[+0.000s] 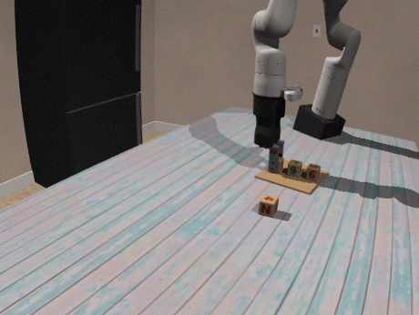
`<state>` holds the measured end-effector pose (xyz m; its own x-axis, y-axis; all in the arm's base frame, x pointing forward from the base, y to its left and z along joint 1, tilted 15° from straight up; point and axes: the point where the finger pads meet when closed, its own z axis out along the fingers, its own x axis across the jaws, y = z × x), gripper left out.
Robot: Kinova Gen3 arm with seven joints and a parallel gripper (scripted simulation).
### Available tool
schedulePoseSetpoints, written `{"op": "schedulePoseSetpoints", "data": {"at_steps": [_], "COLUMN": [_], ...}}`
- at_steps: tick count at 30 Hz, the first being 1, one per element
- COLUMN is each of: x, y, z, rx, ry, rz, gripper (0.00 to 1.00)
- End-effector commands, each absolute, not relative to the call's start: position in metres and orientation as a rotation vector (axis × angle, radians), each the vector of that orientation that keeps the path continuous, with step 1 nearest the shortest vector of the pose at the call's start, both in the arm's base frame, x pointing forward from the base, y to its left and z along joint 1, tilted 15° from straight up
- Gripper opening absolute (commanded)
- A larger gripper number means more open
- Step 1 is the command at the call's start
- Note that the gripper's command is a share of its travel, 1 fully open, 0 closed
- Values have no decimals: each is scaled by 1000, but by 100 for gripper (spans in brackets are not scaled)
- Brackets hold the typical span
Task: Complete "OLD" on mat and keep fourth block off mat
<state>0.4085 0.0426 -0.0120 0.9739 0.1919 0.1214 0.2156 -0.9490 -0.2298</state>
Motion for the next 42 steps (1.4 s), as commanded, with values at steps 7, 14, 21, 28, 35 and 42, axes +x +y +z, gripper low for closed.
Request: {"op": "schedulePoseSetpoints", "data": {"at_steps": [7, 14, 21, 28, 35, 42], "x": [407, 407, 408, 408, 409, 406], "y": [41, 41, 41, 38, 31, 23], "z": [-13, -13, -13, 3, 28, 63], "rx": [-2879, -2879, -2880, -2880, -2880, -2880], "ry": [-314, -314, -314, -315, -316, -316], "rz": [-145, -145, -146, -152, -160, -160], "gripper": [81, 87, 87, 87, 87, 87]}}
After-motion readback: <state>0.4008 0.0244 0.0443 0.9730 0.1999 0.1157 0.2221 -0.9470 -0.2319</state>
